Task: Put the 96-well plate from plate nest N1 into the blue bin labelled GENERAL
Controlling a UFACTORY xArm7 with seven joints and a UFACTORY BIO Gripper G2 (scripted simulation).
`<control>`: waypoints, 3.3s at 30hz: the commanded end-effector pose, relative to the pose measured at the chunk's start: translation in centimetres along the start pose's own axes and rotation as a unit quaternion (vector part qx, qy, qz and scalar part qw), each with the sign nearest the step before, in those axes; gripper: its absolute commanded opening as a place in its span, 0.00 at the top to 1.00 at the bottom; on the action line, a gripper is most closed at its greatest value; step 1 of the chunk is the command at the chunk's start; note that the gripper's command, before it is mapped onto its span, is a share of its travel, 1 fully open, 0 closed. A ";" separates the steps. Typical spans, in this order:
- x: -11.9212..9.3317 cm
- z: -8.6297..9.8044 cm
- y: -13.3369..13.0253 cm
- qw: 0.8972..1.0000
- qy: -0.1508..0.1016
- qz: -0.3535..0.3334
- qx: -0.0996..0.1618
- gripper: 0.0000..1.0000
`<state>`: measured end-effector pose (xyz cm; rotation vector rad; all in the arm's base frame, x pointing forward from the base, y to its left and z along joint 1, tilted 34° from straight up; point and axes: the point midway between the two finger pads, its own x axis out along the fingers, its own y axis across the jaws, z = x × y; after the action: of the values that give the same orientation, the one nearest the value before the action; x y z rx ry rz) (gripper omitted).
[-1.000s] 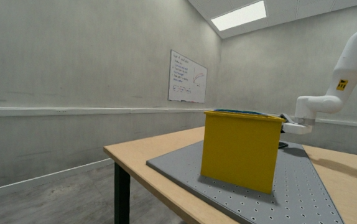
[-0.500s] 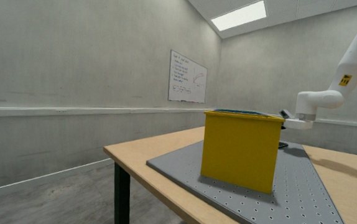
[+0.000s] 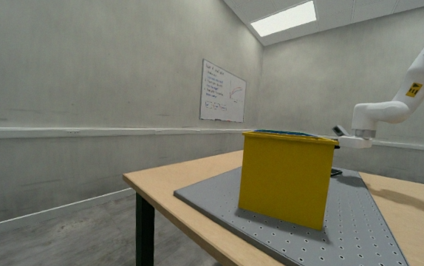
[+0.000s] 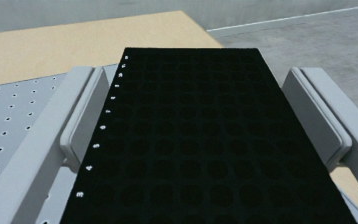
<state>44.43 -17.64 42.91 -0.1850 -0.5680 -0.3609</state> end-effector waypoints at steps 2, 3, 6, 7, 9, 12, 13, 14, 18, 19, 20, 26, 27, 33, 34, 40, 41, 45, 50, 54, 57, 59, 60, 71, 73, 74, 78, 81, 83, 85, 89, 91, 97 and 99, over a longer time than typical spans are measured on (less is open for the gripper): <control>0.1 1.1 0.0 1.000 -0.002 0.000 0.000 1.00; 0.1 1.3 0.0 1.000 -0.002 0.000 0.000 1.00; 0.1 1.7 0.0 1.000 -0.002 0.000 0.000 1.00; 0.1 1.7 0.0 1.000 -0.002 0.000 0.000 1.00; 0.1 2.0 0.0 1.000 -0.002 0.000 0.000 1.00; 0.1 2.5 0.0 1.000 -0.002 0.000 0.000 1.00; 0.1 2.7 0.0 1.000 -0.002 0.000 0.000 1.00; 0.1 2.8 0.0 1.000 -0.002 0.000 0.000 1.00; 0.1 3.5 0.0 1.000 -0.002 0.000 0.000 1.00; 0.1 3.7 0.0 1.000 -0.002 0.000 0.000 1.00; 0.1 3.8 0.0 1.000 -0.002 0.000 0.000 1.00; 0.1 4.5 0.0 1.000 -0.002 0.000 0.000 1.00; 0.1 4.7 0.0 1.000 -0.002 0.000 0.000 1.00; 0.1 5.7 0.0 1.000 -0.002 0.000 0.000 1.00; 0.1 5.8 0.0 1.000 -0.002 0.000 0.000 1.00; 0.1 6.7 0.0 1.000 -0.002 0.000 0.000 1.00; 0.1 6.7 0.0 1.000 -0.002 0.000 0.000 1.00; 0.1 7.3 0.0 1.000 -0.002 0.000 0.000 1.00; 0.1 8.2 0.0 1.000 -0.002 0.000 0.000 1.00; 0.1 8.8 0.0 1.000 -0.002 0.000 0.000 1.00; 0.1 9.2 0.0 1.000 -0.002 0.000 0.000 1.00; 0.1 9.2 0.0 1.000 -0.002 0.000 0.000 1.00; 0.1 9.2 0.0 1.000 -0.002 0.000 0.000 1.00; 0.0 9.2 1.0 0.999 -0.002 0.050 0.000 1.00; -0.1 9.1 1.6 0.997 -0.002 0.083 0.000 1.00; -0.1 9.1 1.6 0.997 -0.002 0.083 0.000 1.00; -0.2 9.1 2.6 0.991 -0.002 0.133 0.000 1.00; -0.4 9.1 3.6 0.983 -0.002 0.182 0.000 1.00; -0.5 9.1 4.3 0.977 -0.002 0.215 -0.001 1.00; -0.5 9.1 4.9 0.969 -0.002 0.247 -0.001 1.00; -0.7 9.0 6.3 0.950 -0.002 0.311 -0.001 1.00; -0.8 9.0 6.6 0.948 -0.002 0.319 -0.001 1.00; -1.0 9.0 8.2 0.948 -0.002 0.319 -0.001 1.00; -1.1 9.0 8.9 0.948 -0.002 0.319 -0.001 1.00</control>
<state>42.24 -7.88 49.03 -0.3557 -0.4779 0.2668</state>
